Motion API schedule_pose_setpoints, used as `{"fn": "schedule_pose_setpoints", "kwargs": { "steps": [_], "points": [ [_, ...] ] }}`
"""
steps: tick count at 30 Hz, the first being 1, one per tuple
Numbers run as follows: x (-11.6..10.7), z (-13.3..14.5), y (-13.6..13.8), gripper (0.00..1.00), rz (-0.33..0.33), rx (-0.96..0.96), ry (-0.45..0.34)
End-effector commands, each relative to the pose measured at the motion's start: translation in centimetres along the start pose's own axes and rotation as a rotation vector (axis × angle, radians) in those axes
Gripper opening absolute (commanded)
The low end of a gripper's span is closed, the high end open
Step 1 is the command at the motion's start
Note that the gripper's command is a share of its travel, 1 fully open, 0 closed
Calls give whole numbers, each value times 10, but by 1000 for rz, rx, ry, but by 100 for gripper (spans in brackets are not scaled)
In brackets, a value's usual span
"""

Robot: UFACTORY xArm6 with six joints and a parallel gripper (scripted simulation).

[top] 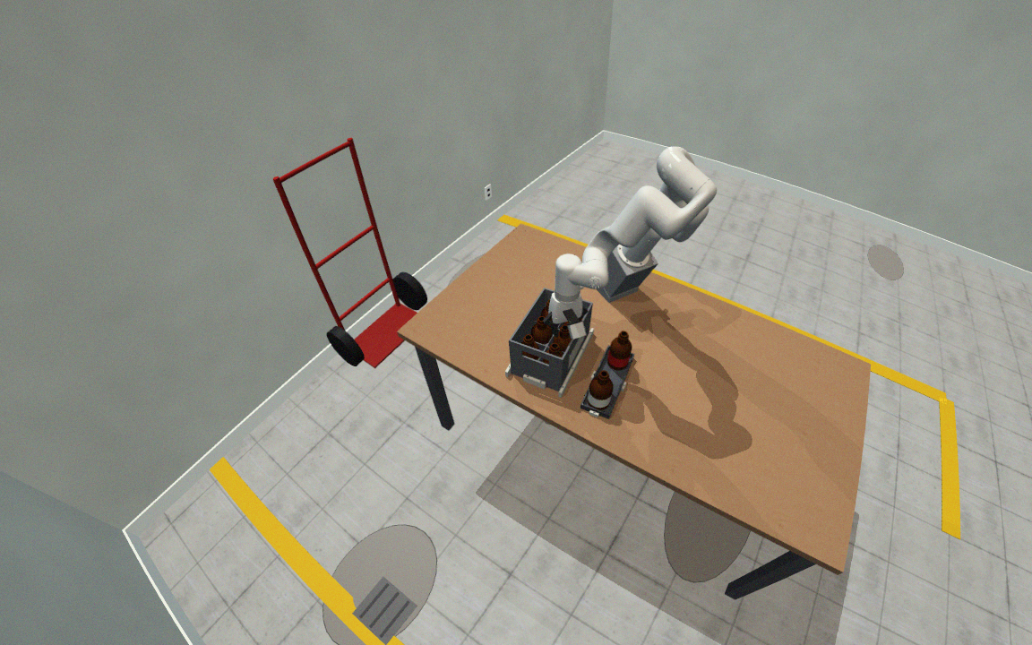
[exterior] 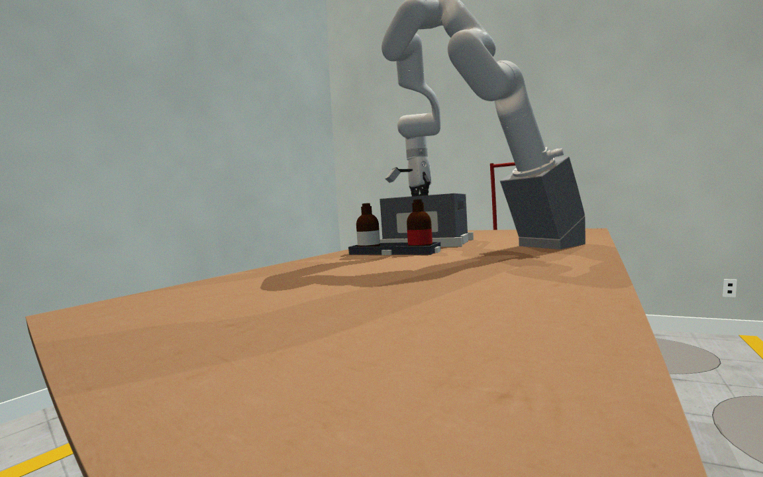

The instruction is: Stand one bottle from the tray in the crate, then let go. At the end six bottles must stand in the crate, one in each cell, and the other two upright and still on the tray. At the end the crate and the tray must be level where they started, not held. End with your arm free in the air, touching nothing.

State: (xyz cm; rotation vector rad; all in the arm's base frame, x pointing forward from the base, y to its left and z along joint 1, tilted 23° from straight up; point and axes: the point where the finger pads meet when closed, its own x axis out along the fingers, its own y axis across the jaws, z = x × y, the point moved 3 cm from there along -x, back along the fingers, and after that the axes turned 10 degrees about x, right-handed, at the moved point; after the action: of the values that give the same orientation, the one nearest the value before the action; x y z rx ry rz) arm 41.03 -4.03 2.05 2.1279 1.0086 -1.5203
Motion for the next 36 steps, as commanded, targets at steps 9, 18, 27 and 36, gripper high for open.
{"fn": "schedule_pose_setpoints", "kwargs": {
  "steps": [9, 18, 27, 36],
  "points": [
    [-1, -1, 1, 65, 3, 0, 1],
    [-1, -1, 1, 65, 3, 0, 1],
    [-1, -1, 1, 65, 3, 0, 1],
    [-4, -1, 1, 65, 3, 0, 2]
  ]
}}
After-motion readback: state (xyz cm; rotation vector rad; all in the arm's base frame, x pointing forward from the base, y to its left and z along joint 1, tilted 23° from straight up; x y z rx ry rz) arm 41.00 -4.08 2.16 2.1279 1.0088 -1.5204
